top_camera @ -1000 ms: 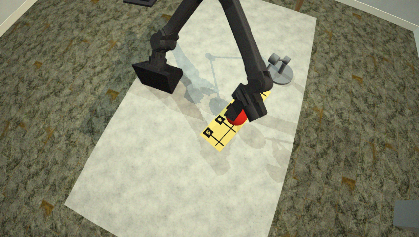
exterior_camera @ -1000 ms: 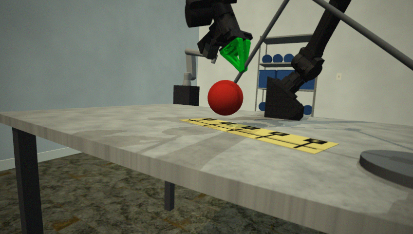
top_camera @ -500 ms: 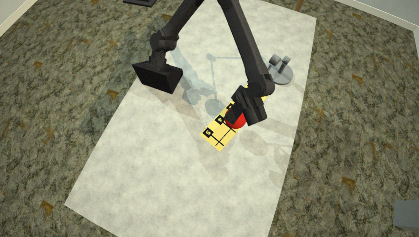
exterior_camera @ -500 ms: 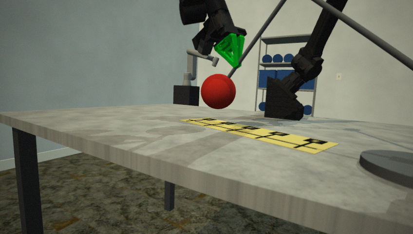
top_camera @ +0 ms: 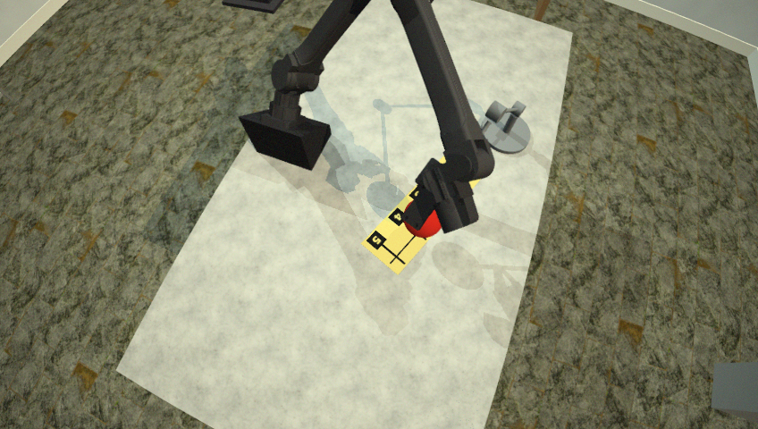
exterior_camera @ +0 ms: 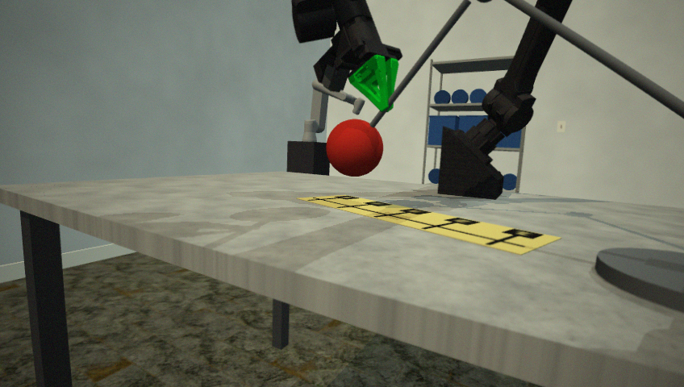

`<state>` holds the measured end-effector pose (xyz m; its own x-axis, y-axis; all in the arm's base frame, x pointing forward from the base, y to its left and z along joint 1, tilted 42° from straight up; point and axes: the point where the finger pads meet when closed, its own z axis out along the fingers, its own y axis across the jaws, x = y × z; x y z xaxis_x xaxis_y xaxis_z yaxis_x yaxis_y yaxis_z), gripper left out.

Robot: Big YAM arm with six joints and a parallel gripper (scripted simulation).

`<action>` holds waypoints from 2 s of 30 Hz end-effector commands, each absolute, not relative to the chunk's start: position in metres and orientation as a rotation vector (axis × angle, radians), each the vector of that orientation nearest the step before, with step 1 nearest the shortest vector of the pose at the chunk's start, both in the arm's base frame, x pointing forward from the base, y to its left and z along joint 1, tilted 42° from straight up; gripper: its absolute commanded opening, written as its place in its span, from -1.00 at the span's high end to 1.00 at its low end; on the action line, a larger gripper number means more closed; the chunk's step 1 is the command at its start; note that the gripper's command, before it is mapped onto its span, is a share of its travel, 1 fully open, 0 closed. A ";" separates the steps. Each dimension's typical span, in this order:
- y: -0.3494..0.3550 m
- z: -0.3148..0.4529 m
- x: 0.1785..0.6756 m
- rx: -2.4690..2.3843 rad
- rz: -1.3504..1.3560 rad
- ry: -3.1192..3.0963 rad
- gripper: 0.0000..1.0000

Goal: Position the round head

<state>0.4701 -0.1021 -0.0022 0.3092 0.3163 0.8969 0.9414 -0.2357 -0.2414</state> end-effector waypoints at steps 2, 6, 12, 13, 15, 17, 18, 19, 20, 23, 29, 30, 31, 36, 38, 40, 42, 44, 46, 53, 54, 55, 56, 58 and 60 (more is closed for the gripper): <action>-0.146 -0.023 0.461 -1.797 -0.964 -1.113 1.00; -0.145 -0.023 0.461 -1.797 -0.964 -1.113 1.00; -0.144 -0.025 0.460 -1.797 -0.964 -1.113 1.00; -0.144 -0.025 0.460 -1.797 -0.964 -1.113 1.00; -0.143 -0.026 0.460 -1.797 -0.964 -1.113 1.00; -0.143 -0.026 0.460 -1.797 -0.964 -1.113 1.00; -0.143 -0.027 0.460 -1.797 -0.964 -1.113 1.00; -0.142 -0.027 0.460 -1.797 -0.964 -1.113 1.00; -0.142 -0.027 0.460 -1.797 -0.964 -1.113 1.00; -0.138 -0.024 0.461 -1.790 -0.962 -1.118 -1.00; -0.123 -0.014 0.466 -1.768 -0.954 -1.131 -1.00; -0.121 -0.012 0.467 -1.765 -0.953 -1.133 -1.00; -0.118 -0.010 0.467 -1.761 -0.952 -1.136 -1.00; -0.107 -0.002 0.471 -1.743 -0.946 -1.147 -1.00; -0.107 -0.002 0.471 -1.743 -0.946 -1.147 -1.00; -0.108 -0.004 0.470 -1.745 -0.945 -1.142 -1.00; -0.109 -0.005 0.469 -1.747 -0.945 -1.138 -1.00; -0.110 -0.007 0.468 -1.749 -0.945 -1.134 -1.00; -0.111 -0.009 0.467 -1.750 -0.945 -1.130 -1.00; -0.115 -0.016 0.464 -1.757 -0.945 -1.116 -1.00; -0.115 -0.016 0.464 -1.757 -0.945 -1.116 -1.00; -0.115 -0.016 0.464 -1.757 -0.945 -1.116 -1.00; -0.115 -0.016 0.464 -1.757 -0.944 -1.116 -1.00; -0.114 -0.016 0.464 -1.756 -0.944 -1.117 -1.00; -0.114 -0.016 0.464 -1.755 -0.943 -1.117 -1.00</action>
<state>0.4611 -0.1074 -0.0182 0.3292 0.3067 0.8931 0.9334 -0.2489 -0.2586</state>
